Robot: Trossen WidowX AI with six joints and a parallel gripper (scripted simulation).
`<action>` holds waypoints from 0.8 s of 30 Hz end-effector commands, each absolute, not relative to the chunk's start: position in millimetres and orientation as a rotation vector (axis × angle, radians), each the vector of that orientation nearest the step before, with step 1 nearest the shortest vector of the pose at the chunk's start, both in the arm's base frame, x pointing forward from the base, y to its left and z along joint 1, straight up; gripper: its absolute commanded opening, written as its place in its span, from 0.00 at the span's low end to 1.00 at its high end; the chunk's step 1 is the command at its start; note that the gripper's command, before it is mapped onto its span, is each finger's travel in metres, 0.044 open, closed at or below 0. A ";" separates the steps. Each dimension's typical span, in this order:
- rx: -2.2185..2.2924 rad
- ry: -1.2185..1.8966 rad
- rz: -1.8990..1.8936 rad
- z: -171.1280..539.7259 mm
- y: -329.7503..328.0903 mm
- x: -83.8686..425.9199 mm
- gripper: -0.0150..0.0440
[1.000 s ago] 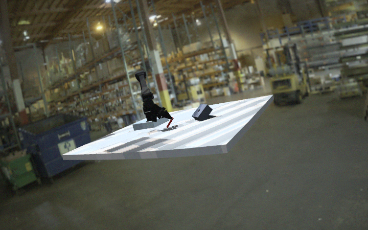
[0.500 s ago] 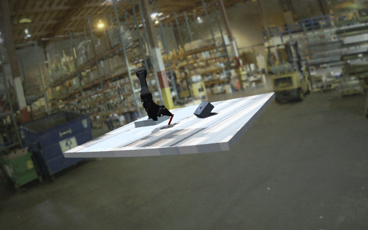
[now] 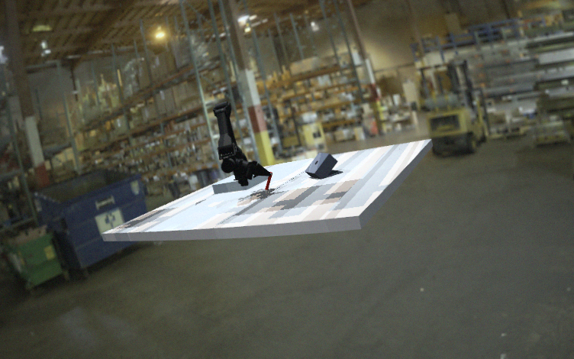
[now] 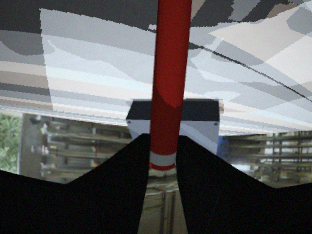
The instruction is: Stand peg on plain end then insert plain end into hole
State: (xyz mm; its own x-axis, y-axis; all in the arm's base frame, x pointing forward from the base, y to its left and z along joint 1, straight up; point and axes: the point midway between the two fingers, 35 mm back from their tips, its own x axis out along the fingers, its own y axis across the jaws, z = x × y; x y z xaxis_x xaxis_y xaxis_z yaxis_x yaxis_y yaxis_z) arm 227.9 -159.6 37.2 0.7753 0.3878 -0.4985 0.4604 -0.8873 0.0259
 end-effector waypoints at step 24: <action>2.935 0.710 -0.421 34.8 -167.7 211.3 0.34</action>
State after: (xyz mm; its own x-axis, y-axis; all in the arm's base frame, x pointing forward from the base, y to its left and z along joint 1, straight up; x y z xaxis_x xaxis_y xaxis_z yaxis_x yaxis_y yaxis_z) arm 212.8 -165.4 35.3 0.8452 0.4348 -0.3107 0.4637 -0.8857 0.0221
